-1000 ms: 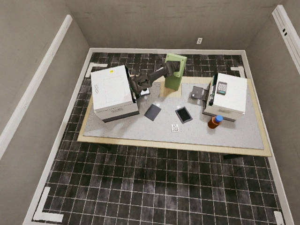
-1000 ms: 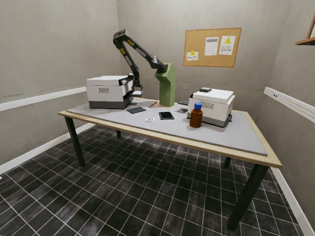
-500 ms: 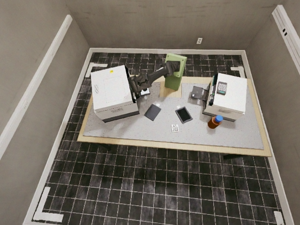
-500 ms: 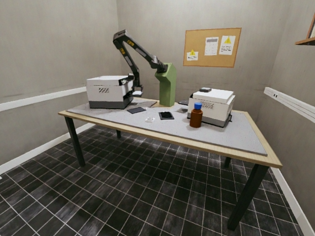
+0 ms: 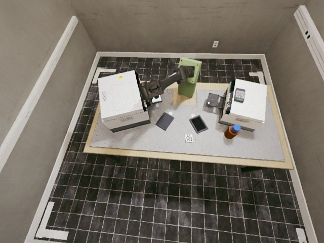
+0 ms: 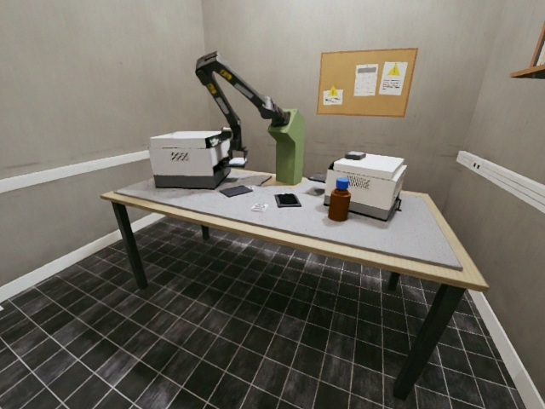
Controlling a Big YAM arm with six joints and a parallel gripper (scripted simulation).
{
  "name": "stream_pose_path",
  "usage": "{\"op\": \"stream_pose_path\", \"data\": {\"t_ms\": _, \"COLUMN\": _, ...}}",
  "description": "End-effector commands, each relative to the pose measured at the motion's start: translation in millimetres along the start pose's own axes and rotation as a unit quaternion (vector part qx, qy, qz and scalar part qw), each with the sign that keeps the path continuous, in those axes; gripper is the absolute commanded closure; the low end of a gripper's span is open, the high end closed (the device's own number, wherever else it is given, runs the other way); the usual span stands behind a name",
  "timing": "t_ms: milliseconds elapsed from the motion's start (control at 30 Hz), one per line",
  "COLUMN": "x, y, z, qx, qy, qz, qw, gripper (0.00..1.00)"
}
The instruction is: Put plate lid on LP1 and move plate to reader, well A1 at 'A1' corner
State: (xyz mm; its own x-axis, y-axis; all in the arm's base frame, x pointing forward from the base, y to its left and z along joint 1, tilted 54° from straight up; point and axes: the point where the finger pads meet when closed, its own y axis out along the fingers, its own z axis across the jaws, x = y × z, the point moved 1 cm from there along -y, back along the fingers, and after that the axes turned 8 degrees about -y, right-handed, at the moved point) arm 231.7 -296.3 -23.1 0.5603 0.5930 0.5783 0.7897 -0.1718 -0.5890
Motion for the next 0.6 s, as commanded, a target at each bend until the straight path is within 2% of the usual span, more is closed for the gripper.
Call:
{"op": "stream_pose_path", "data": {"t_ms": 0, "x": 3.6, "y": 2.9, "z": 13.6, "qx": 0.009, "qy": 0.006, "qz": -0.002, "qw": 1.0, "gripper": 0.14}}
{"op": "stream_pose_path", "data": {"t_ms": 567, "x": 3.6, "y": 7.5, "z": 10.7, "qx": 0.007, "qy": 0.004, "qz": -0.002, "qw": 1.0, "gripper": 0.14}}
